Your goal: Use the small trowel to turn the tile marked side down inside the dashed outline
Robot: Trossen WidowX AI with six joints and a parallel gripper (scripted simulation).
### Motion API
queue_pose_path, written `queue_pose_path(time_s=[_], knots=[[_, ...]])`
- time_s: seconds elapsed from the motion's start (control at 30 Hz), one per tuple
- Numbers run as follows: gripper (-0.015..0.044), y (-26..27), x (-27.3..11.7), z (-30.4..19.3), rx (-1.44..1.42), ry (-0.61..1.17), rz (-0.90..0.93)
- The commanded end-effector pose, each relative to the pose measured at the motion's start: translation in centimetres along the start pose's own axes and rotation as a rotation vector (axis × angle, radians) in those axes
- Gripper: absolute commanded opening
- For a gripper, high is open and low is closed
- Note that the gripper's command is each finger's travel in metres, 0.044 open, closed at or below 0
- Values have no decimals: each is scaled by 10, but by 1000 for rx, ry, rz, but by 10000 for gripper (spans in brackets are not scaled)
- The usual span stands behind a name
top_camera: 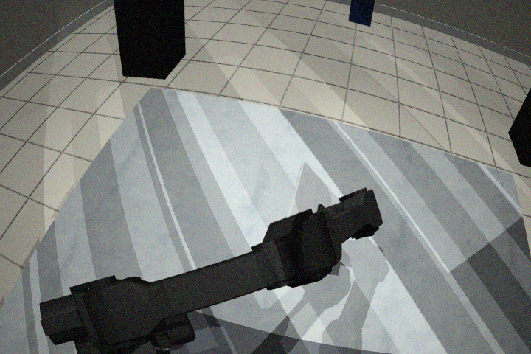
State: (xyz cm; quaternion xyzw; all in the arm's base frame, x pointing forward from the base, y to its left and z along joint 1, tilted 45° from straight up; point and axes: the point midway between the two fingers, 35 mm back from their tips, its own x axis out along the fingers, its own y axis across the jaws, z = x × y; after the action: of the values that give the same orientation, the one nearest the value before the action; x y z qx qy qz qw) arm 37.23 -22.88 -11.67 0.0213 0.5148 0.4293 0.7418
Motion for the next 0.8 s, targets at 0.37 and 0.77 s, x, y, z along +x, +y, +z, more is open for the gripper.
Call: queue_pose_path(time_s=[0.37, 0.77], knots=[[270, 1, 23, 1, -5, 12, 35], [270, 0, 43, 2, -4, 15, 55]])
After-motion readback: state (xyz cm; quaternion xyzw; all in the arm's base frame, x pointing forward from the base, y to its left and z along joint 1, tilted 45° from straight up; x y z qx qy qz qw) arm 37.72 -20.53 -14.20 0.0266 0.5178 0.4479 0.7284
